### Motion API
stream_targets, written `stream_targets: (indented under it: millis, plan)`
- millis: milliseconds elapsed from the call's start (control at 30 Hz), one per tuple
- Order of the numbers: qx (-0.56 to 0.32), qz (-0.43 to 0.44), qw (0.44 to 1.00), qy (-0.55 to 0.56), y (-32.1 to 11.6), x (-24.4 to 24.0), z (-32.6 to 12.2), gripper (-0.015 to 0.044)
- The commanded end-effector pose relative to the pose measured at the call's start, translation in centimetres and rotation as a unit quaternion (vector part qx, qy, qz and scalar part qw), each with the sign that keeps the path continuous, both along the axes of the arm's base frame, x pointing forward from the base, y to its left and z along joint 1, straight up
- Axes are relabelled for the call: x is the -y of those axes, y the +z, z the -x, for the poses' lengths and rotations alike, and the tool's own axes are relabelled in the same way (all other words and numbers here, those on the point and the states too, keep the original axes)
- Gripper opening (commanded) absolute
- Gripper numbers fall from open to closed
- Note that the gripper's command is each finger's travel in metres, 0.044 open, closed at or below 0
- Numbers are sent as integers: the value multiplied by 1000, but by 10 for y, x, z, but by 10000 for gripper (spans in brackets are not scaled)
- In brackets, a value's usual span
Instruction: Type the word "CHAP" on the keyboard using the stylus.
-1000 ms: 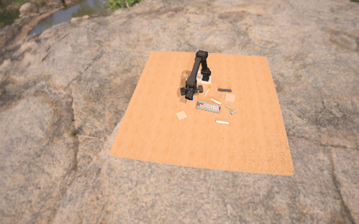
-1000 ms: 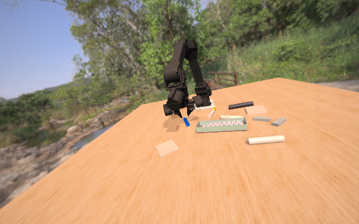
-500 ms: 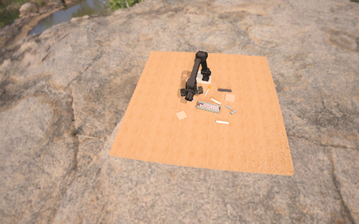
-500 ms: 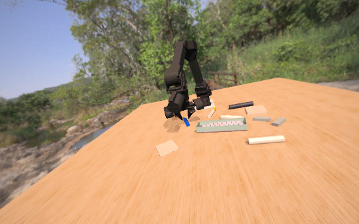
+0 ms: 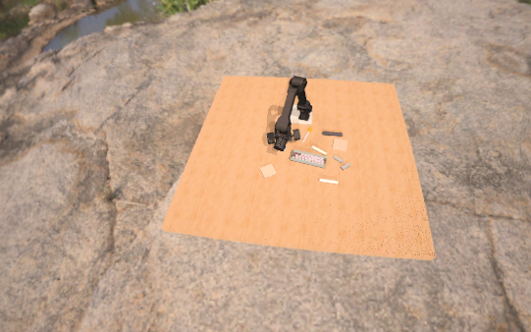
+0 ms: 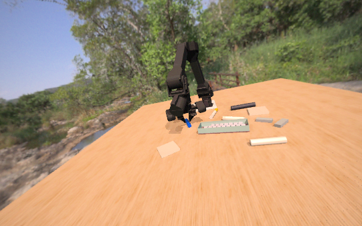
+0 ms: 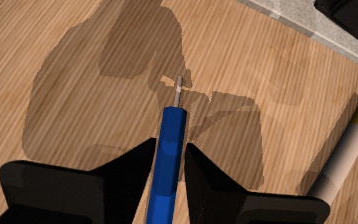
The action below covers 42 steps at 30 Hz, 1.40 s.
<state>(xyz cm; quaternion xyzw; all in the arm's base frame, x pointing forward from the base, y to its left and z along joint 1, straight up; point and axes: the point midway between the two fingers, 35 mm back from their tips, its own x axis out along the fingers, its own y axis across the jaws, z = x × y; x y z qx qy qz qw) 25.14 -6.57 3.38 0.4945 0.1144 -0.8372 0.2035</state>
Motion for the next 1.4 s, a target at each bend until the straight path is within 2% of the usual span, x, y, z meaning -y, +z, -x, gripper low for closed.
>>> stream_targets:
  millis: [0,100,367,633,900,1367]
  plan:
    - [0,0,1000,0,0,0,0,19]
    - [0,0,1000,0,0,0,0,0]
    - [0,0,1000,0,4,0,0,0]
    - [0,1,1000,0,49,0,1,0]
    - [-1,-3,1000,2,46,0,1,0]
    - [16,-262,959,110,42,-42,-5,0]
